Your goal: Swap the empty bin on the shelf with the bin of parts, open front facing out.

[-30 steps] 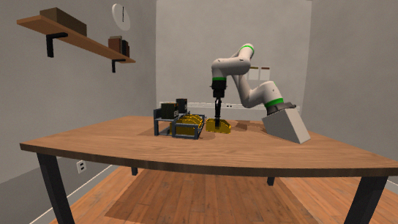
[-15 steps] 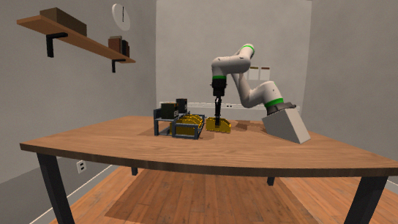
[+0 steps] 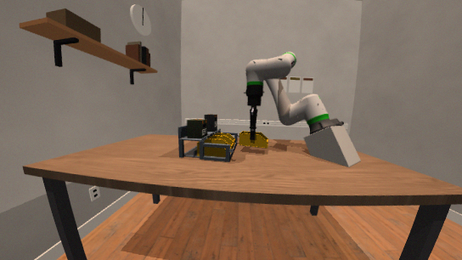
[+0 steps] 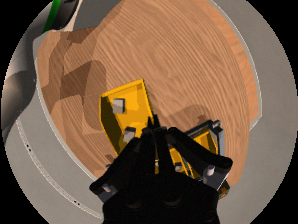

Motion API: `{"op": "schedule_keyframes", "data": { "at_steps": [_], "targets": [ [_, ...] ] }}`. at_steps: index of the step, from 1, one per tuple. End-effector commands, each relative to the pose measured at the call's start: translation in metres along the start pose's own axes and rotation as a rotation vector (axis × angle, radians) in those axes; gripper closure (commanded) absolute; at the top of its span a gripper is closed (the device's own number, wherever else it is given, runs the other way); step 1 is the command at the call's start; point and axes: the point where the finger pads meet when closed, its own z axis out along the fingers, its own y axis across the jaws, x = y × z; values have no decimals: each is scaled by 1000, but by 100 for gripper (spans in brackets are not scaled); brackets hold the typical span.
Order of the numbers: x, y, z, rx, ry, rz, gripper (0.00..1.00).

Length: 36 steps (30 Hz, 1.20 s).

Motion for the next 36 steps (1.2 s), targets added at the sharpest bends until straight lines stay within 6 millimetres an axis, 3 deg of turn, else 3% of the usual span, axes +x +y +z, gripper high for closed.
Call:
{"op": "schedule_keyframes", "data": {
  "at_steps": [1, 17, 36],
  "targets": [
    [0, 0, -12, -1, -1, 0, 90],
    [0, 0, -41, -1, -1, 0, 90],
    [0, 0, -44, -1, -1, 0, 90]
  ]
}}
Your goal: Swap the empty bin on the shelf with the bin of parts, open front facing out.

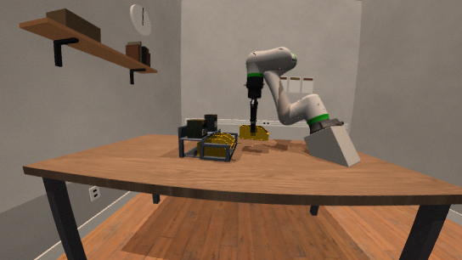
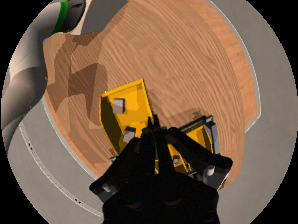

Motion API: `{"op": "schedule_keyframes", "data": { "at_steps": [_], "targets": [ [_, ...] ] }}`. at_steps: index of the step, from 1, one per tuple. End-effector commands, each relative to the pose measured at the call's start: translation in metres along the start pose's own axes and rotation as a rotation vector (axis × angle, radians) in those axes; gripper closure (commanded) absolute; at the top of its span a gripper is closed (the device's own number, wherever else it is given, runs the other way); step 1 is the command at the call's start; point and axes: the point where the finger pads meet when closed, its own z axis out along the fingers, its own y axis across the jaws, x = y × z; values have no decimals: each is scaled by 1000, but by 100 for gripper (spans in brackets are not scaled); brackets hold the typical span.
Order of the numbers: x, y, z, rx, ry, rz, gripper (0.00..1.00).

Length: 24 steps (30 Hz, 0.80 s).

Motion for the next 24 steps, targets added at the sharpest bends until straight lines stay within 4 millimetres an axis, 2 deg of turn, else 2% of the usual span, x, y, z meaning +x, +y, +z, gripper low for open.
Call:
{"op": "schedule_keyframes", "data": {
  "at_steps": [1, 6, 14, 24],
  "targets": [
    [0, 0, -1, -1, -1, 0, 90],
    [2, 4, -1, -1, -1, -21, 90],
    [14, 30, -1, -1, -1, -159, 90],
    [15, 32, -1, -1, -1, -168, 90]
  ]
}}
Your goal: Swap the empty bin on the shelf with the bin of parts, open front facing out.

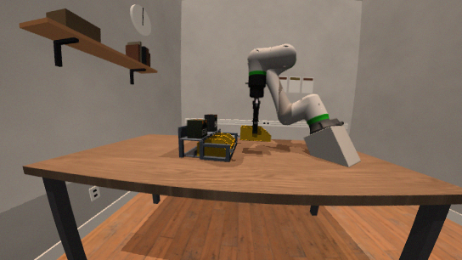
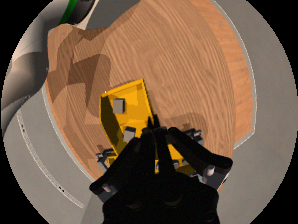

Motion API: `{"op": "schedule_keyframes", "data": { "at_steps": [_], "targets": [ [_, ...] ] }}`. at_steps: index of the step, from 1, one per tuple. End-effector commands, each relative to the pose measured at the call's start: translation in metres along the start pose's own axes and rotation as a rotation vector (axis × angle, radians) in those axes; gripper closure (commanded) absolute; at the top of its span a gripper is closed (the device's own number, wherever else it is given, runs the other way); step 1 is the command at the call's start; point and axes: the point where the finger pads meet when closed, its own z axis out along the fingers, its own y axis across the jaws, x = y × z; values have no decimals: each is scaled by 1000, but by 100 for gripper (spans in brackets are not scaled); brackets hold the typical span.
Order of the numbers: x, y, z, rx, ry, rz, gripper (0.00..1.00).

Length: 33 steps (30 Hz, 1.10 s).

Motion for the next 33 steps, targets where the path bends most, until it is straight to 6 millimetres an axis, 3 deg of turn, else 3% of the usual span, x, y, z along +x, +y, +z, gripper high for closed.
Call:
{"op": "schedule_keyframes", "data": {
  "at_steps": [1, 16, 33],
  "targets": [
    [0, 0, -1, -1, -1, 0, 90],
    [0, 0, 5, -1, -1, 0, 90],
    [-1, 0, 43, -1, -1, 0, 90]
  ]
}}
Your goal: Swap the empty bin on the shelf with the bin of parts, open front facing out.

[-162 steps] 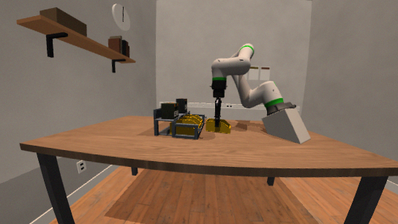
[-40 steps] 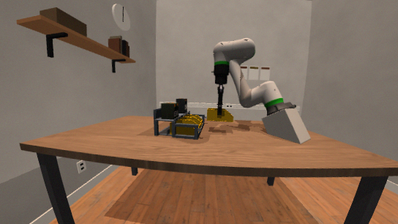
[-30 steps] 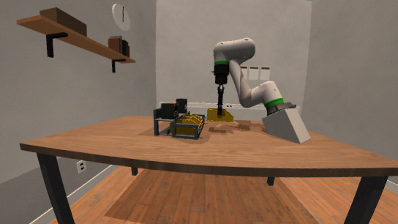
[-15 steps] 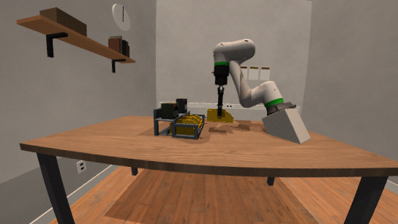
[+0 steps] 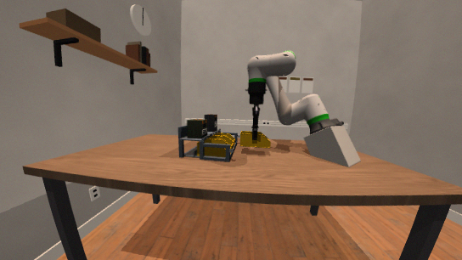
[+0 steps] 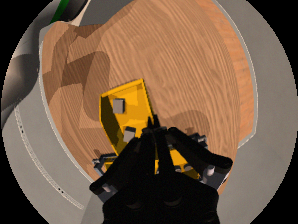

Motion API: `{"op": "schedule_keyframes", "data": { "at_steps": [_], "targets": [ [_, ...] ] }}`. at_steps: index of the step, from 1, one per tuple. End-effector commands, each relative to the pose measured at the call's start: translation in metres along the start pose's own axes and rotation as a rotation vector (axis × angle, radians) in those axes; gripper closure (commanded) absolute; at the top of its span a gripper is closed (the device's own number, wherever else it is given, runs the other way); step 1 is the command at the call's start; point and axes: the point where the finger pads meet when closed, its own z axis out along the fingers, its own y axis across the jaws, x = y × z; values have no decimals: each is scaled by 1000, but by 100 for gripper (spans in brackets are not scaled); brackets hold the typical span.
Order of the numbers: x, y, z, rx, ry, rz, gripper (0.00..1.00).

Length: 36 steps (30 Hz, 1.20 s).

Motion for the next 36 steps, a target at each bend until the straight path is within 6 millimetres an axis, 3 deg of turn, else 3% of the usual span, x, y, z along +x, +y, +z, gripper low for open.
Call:
{"op": "schedule_keyframes", "data": {
  "at_steps": [1, 16, 36],
  "targets": [
    [-1, 0, 11, -1, -2, 0, 90],
    [-1, 1, 39, -1, -2, 0, 90],
    [-1, 1, 41, -1, -2, 0, 90]
  ]
}}
